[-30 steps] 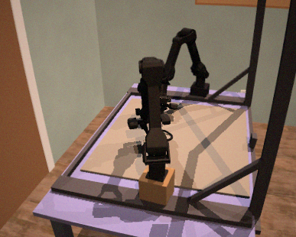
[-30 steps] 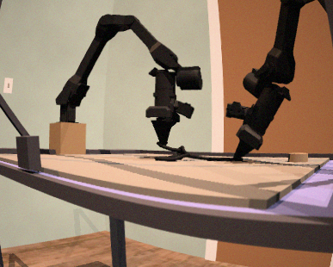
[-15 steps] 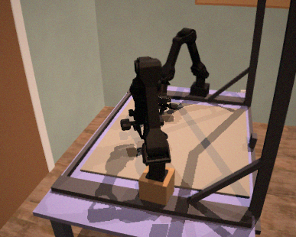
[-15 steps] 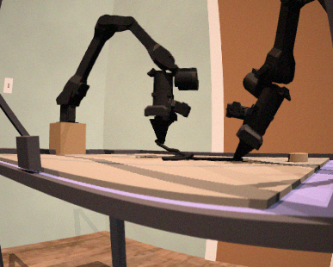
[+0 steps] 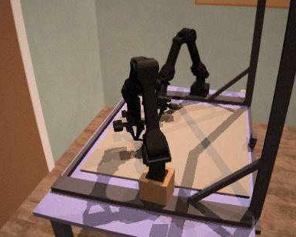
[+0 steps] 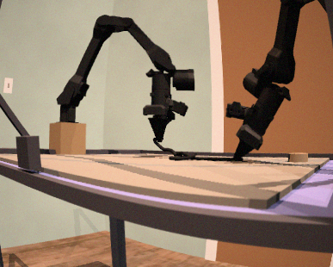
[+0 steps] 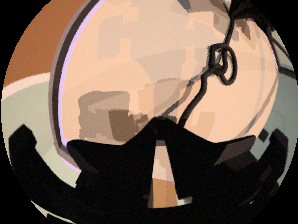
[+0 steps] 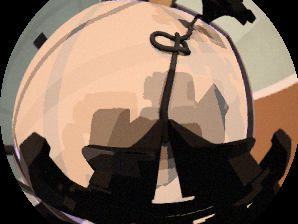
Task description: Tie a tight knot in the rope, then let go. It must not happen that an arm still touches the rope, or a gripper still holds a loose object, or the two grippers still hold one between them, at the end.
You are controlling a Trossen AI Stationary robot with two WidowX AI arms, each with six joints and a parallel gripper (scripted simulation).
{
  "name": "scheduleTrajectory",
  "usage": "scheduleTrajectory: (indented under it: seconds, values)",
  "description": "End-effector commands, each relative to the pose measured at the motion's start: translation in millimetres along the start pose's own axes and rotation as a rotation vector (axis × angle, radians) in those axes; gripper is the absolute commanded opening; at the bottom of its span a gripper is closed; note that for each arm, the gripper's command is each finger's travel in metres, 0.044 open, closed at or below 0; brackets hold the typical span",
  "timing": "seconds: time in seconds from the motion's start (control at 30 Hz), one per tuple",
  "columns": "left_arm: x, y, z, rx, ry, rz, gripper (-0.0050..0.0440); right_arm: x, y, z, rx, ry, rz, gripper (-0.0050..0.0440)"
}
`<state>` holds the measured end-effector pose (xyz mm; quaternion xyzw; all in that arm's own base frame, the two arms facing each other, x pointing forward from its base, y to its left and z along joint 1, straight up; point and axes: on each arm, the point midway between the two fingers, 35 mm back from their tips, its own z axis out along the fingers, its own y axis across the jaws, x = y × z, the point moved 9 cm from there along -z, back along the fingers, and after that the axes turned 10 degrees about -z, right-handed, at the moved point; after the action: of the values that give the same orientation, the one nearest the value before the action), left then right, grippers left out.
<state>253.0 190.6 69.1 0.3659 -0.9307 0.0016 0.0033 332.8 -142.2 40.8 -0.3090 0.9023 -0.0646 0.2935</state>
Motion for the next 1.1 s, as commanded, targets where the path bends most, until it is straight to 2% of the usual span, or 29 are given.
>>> scheduleTrajectory:
  seconds: [0.0,0.2,0.5,0.7,1.07]
  values:
    - [1,8,-10,0.001,-0.030,0.003,0.0015,-4,-4,-4,0.018,-0.014,-0.008,0.0030]
    - [6,32,-14,-0.001,-0.030,0.003,0.0015,-4,-4,-4,0.018,-0.014,-0.008,0.0030]
    - [8,43,-16,-0.001,-0.029,0.003,0.0015,-4,-4,-4,0.018,-0.014,-0.008,0.0030]
    - [13,68,-19,-0.003,-0.029,0.003,0.0015,-4,-4,-4,0.018,-0.014,-0.008,0.0030]
    - [16,87,-22,-0.005,-0.029,0.003,0.0015,-4,-4,-4,0.018,-0.014,-0.008,0.0030]
